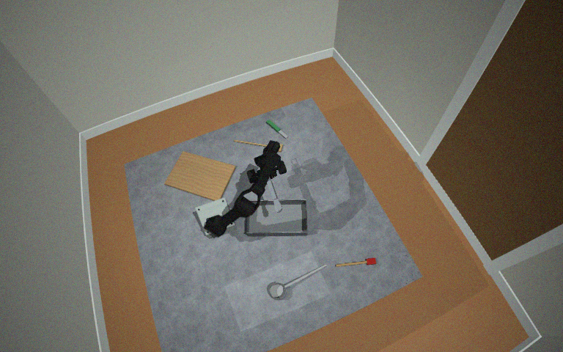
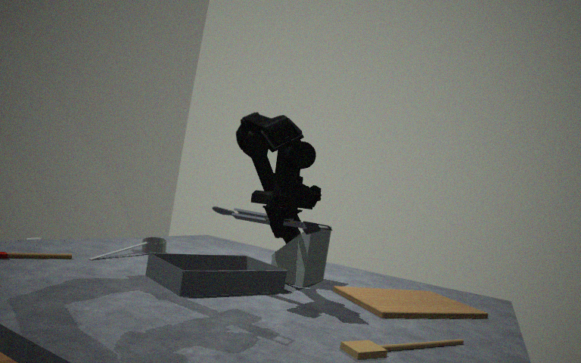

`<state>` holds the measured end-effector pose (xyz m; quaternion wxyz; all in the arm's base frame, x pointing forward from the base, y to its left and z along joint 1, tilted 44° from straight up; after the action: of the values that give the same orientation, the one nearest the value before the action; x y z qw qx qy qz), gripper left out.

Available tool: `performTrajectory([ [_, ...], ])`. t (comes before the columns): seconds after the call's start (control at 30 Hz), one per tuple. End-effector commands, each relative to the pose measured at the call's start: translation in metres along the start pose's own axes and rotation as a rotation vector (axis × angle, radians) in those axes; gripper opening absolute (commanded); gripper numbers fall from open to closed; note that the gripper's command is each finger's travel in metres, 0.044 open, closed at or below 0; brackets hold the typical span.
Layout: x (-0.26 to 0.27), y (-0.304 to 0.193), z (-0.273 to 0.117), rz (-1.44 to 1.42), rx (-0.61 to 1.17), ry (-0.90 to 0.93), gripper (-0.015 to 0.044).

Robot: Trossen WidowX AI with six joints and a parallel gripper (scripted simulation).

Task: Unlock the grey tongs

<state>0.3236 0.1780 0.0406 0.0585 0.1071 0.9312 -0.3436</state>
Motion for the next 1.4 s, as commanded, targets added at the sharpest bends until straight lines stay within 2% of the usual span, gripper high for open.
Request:
performTrajectory([
  [0.0,0.005,0.009,-0.002,-0.144,0.001,0.002,-0.0150],
  [1.37,0.071,0.093,-0.004,-1.771,0.029,0.036,-0.0150],
])
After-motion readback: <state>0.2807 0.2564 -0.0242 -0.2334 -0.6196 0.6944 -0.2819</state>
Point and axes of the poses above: the point midway between the two fingers, 35 mm back from their tips, its own z axis out along the fingers, its own x axis across the jaws, y = z × x, the point moved 6 cm from there along -z, back along the fingers, and after that the axes turned 11 degrees about z, right-handed, at the moved point
